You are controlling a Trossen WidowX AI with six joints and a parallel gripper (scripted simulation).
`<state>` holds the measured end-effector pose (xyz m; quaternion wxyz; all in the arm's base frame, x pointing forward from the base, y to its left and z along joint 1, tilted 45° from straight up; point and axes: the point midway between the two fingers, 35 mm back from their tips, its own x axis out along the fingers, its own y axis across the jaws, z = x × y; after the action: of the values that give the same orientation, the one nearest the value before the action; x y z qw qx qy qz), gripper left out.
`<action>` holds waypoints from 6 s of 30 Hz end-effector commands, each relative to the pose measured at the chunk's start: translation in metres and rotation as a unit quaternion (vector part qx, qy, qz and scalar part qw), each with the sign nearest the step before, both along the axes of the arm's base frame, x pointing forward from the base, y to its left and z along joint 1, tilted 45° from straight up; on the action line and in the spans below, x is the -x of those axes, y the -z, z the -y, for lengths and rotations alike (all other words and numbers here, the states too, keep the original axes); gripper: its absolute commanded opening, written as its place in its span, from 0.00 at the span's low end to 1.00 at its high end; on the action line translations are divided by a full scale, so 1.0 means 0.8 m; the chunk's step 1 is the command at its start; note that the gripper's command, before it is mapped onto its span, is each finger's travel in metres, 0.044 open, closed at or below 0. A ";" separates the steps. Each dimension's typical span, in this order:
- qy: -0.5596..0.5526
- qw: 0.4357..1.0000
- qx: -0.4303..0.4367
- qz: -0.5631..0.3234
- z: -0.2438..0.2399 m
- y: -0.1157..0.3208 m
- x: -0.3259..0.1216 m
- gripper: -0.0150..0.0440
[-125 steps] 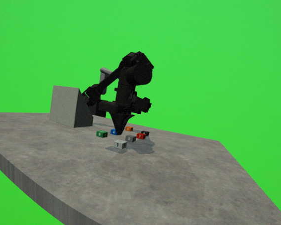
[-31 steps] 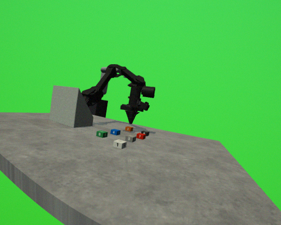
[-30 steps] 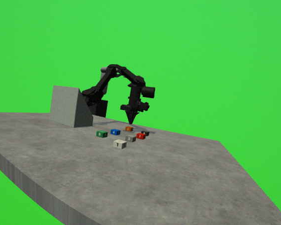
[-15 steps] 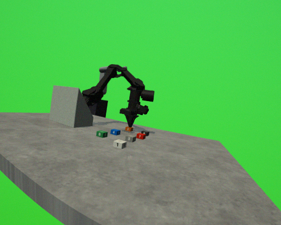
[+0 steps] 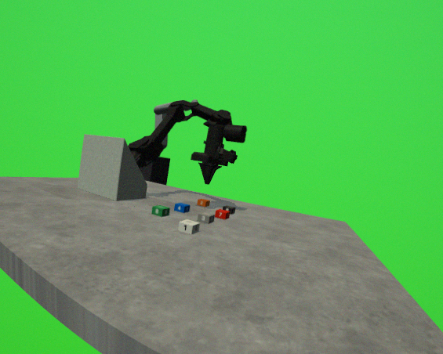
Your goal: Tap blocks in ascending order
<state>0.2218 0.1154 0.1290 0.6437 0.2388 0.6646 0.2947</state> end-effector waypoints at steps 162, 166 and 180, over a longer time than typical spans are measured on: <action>0.001 1.000 -0.001 0.004 0.174 0.084 -0.017 0.29; 0.001 1.000 -0.001 0.004 0.174 0.084 -0.017 0.29; 0.001 1.000 -0.003 0.007 0.053 -0.027 -0.140 0.29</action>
<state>0.3247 0.0545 0.1365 0.6538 0.2302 0.6562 0.2982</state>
